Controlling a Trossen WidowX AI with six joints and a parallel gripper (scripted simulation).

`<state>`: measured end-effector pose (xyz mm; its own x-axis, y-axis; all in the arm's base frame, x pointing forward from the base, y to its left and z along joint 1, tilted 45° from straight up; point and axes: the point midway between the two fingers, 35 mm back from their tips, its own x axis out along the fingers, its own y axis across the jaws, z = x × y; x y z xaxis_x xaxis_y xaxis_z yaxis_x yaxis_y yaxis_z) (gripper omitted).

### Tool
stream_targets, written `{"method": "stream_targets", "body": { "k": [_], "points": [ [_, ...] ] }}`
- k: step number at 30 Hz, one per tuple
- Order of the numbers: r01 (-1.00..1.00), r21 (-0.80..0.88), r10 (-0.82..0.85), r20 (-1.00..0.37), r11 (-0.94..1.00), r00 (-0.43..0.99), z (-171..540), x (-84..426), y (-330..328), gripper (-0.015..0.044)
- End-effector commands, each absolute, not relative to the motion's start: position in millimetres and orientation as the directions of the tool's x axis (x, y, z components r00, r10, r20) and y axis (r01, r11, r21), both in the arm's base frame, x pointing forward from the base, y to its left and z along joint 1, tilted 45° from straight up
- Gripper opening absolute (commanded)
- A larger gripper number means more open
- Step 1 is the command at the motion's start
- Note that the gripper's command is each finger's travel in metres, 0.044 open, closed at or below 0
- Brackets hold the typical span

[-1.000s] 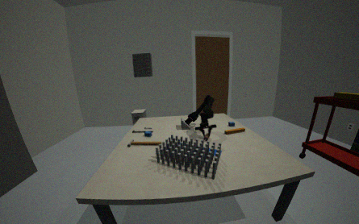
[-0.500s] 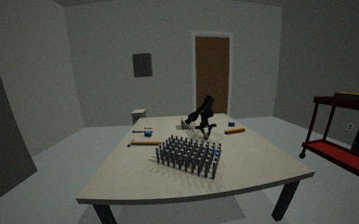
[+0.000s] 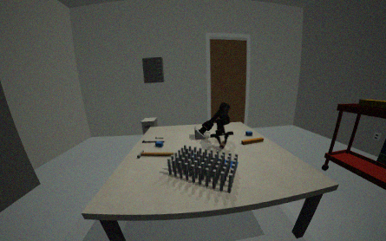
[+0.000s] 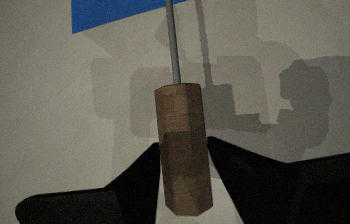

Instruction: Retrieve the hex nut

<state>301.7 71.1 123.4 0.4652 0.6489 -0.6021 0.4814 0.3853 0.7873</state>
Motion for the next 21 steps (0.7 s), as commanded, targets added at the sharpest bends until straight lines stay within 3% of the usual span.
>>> {"method": "stream_targets", "body": {
  "k": [1, 21],
  "points": [
    [0.475, 0.791, 0.652, -0.598, 0.387, 0.466, 130.1, 291.0, 73.9, 0.0],
    [0.487, 0.774, 0.641, -0.619, 0.404, 0.454, 164.5, 281.0, 45.0, 0.0]
  ]
}}
